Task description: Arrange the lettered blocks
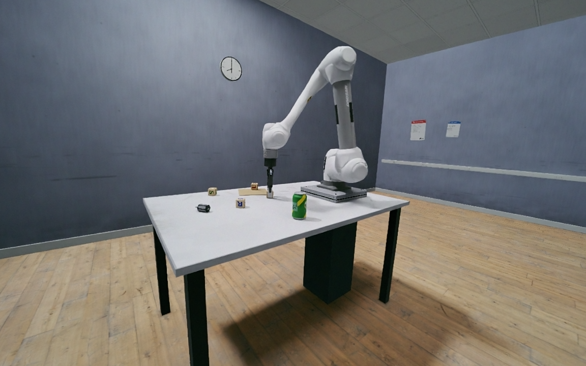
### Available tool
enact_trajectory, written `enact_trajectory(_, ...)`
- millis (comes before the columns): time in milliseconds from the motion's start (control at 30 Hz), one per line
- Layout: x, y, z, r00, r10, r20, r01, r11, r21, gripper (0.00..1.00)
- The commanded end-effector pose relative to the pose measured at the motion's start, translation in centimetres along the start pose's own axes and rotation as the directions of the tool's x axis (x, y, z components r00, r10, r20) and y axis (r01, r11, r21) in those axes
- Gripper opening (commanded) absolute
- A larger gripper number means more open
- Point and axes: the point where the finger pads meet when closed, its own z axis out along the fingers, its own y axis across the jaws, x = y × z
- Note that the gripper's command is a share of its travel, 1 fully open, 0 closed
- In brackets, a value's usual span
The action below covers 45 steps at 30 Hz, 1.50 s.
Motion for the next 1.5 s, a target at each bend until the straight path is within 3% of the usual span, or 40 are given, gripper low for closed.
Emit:
enact_trajectory(0, 0.4, 0.0, 0.4, 1.000, 0.000, -0.005, 0.000, 1.000, 0.001, 0.33)
enact_trajectory(333, 0.3, 0.0, -0.5, 1.000, 0.000, -0.004, 0.000, 1.000, 0.001, 0.33)
enact_trajectory(833, 0.0, 0.0, -9.7, 1.000, 0.001, 0.000, -0.001, 1.000, 0.001, 0.33)
enact_trajectory(1267, 0.0, 0.0, -10.1, 1.000, 0.002, -0.001, -0.002, 1.000, 0.001, 0.33)
enact_trajectory(1467, -0.5, -0.4, -9.9, 0.997, 0.080, -0.006, -0.080, 0.997, 0.002, 0.33)
